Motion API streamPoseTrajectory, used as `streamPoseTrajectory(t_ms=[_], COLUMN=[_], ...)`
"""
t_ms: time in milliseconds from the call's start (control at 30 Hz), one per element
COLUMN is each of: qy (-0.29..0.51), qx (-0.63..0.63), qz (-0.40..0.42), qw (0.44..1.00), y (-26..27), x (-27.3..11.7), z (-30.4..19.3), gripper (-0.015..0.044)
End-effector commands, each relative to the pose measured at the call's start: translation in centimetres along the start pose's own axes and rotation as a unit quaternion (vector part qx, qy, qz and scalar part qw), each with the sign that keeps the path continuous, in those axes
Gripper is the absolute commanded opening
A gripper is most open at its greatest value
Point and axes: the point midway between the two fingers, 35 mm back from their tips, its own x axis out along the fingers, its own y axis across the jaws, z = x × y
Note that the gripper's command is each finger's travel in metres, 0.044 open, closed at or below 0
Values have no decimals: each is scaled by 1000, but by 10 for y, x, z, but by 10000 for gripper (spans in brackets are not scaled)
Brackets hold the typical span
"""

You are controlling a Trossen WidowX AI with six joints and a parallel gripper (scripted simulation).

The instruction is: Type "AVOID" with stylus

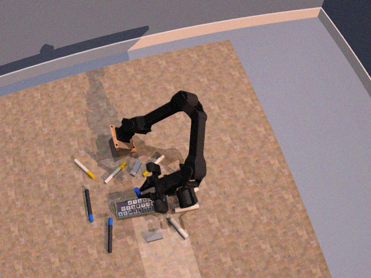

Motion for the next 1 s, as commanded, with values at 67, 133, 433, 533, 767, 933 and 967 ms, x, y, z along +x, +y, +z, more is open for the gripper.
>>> streamPoseTrajectory(t_ms=[67, 133, 433, 533, 767, 933, 967], qy=[-1, -1, -1, -1, -1, -1, -1], qx=[1, 1, 1, 1, 1, 1, 1], qz=[-2, -3, -4, -4, -4, -4, -4], qw=[1000, 1000, 1000, 1000, 1000, 1000, 1000], y=[-9, -11, -16, -16, -16, -16, -17], x=[-20, -27, -54, -54, -44, -44, -43], z=[10, 13, 27, 28, 44, 45, 46], gripper=[0, 0, 0, 0, 0, 26, 53])
